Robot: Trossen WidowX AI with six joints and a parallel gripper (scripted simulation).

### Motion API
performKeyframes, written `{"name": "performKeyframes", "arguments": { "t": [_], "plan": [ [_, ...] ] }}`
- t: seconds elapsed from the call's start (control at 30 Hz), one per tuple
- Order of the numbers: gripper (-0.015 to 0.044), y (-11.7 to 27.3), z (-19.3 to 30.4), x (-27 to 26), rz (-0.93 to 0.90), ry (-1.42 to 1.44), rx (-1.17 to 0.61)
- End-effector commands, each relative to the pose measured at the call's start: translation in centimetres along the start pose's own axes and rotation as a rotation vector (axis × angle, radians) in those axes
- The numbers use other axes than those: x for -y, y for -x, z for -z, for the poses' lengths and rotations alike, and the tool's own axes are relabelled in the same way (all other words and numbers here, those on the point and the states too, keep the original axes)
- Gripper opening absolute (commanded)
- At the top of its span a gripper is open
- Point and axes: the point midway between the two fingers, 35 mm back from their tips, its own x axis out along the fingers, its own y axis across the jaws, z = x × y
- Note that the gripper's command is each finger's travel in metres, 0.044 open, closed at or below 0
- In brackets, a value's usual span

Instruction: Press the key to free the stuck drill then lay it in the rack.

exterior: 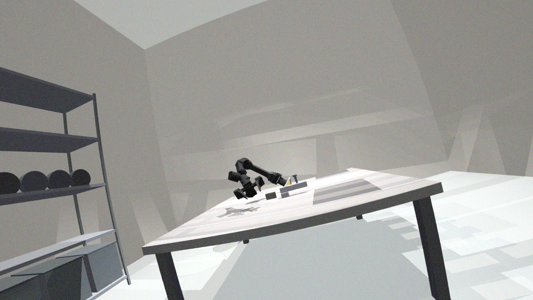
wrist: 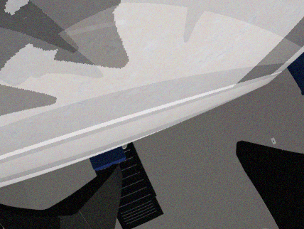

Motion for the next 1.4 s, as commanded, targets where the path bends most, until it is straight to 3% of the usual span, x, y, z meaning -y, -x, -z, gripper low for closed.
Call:
{"name": "performKeyframes", "arguments": {
  "t": [0.0,0.27,0.47,0.73,1.03,1.1,1.37],
  "plan": [
    [0.0374,0.0,0.0,0.0,0.000,0.000,0.000],
    [0.0164,-0.1,0.0,0.3,0.006,0.012,0.006],
    [0.0006,-1.5,-0.9,9.6,0.222,0.447,0.184],
    [0.0000,0.9,-4.3,22.4,0.642,1.305,0.394],
    [0.0000,8.7,-7.9,31.1,1.324,2.521,0.533],
    [0.0000,9.4,-7.9,31.5,1.393,2.620,0.542],
    [0.0000,9.4,-7.9,31.5,1.393,2.620,0.542]
  ]
}}
